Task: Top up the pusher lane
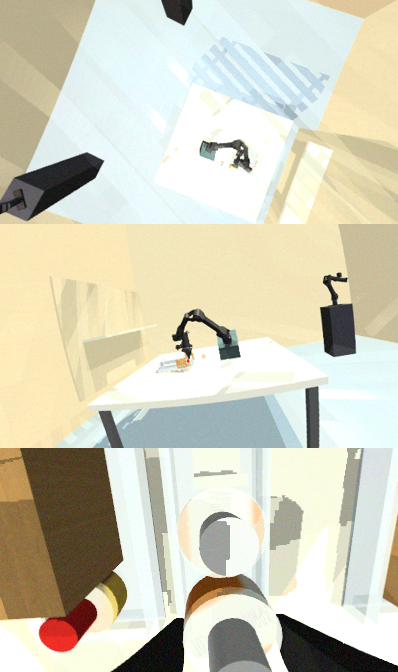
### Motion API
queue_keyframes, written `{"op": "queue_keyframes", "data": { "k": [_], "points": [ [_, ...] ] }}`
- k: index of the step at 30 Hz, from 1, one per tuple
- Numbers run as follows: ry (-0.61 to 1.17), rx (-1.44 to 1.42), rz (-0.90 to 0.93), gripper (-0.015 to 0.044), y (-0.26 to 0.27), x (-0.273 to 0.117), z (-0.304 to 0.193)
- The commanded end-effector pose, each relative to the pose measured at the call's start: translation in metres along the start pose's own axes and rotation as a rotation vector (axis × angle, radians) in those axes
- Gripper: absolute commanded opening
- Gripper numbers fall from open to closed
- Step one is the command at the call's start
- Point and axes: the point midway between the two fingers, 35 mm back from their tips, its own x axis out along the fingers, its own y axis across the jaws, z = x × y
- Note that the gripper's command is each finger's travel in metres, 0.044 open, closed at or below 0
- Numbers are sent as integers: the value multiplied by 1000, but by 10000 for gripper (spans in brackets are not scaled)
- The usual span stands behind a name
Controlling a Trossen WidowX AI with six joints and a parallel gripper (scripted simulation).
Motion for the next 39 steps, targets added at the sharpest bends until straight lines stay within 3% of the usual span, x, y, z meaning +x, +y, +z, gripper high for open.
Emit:
{"op": "queue_keyframes", "data": {
  "k": [1,39],
  "points": [
    [-32,-17,1,0,1,-6,10],
    [-32,-17,1,0,1,-5,14]
  ]
}}
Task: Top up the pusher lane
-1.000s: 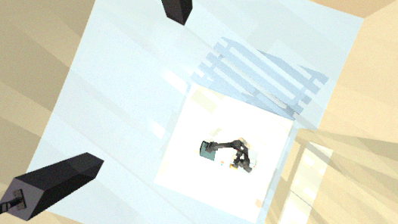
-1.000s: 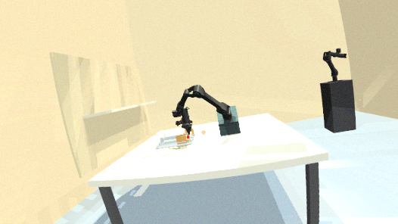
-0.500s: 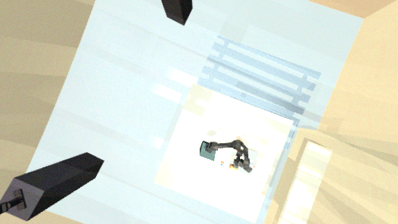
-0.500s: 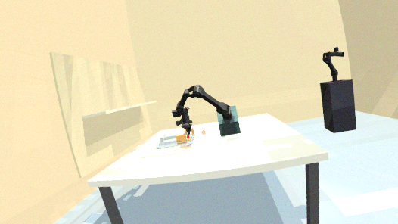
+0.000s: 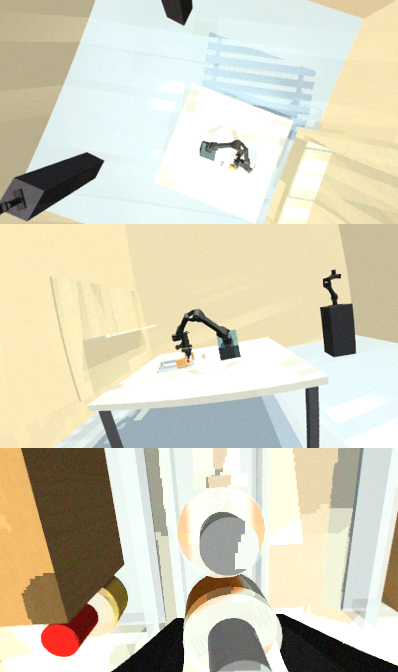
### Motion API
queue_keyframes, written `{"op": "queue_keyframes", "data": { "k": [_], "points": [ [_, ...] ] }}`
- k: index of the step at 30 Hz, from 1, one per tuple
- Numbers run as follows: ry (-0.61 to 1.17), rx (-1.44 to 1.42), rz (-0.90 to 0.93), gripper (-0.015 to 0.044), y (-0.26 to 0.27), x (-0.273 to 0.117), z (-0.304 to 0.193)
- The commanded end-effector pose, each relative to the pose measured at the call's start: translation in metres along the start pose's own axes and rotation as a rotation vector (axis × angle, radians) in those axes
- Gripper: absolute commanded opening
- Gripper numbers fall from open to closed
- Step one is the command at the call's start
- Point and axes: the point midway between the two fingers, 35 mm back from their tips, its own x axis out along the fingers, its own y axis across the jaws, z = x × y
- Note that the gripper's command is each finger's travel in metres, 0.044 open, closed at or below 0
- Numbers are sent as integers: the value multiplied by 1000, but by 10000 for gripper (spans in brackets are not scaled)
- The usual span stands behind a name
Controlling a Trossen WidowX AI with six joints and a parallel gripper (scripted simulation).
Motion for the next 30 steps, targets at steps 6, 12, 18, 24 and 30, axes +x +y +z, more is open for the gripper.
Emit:
{"op": "queue_keyframes", "data": {
  "k": [6,12,18,24,30],
  "points": [
    [-32,-17,1,0,1,-5,12],
    [-32,-17,1,0,1,-5,13],
    [-32,-17,1,0,1,-5,14],
    [-32,-17,1,0,1,-5,14],
    [-32,-17,1,0,1,-3,14]
  ]
}}
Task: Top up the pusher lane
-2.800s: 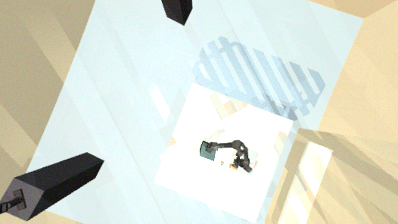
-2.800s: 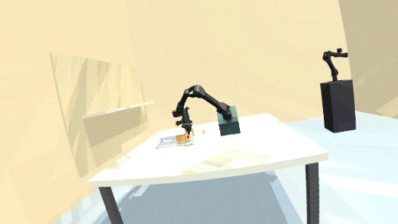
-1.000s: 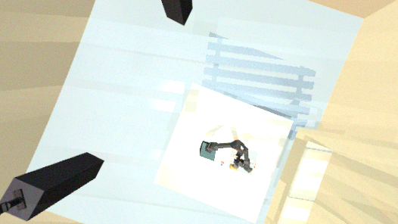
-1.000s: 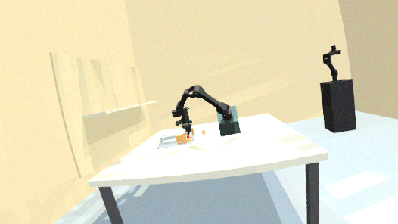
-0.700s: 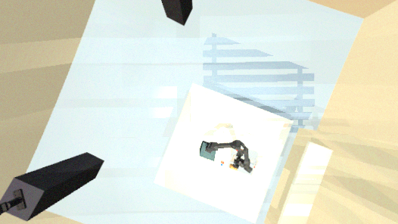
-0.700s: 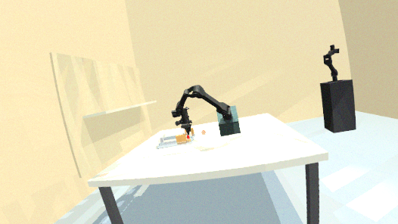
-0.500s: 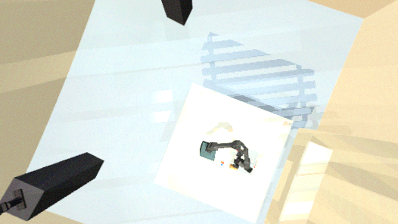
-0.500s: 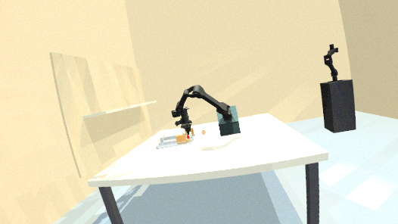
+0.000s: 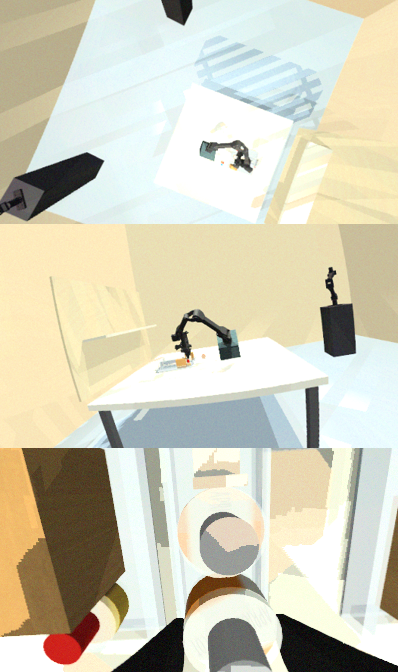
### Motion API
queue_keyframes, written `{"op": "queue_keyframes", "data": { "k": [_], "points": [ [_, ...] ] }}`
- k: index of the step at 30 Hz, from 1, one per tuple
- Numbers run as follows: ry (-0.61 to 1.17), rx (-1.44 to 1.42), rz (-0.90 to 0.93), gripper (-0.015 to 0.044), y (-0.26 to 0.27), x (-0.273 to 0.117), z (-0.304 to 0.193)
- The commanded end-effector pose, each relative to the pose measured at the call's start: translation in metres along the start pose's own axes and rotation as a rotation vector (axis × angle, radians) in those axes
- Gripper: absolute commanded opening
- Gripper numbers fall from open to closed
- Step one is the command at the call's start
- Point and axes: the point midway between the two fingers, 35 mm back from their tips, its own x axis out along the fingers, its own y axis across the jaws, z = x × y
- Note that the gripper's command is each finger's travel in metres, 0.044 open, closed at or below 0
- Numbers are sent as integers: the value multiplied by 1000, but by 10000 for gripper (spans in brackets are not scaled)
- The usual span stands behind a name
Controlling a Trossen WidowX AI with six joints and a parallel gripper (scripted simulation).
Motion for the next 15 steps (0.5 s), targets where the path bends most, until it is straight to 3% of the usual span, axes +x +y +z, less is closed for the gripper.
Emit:
{"op": "queue_keyframes", "data": {
  "k": [1,15],
  "points": [
    [-29,-17,2,0,1,-3,10],
    [-29,-17,3,0,1,1,10]
  ]
}}
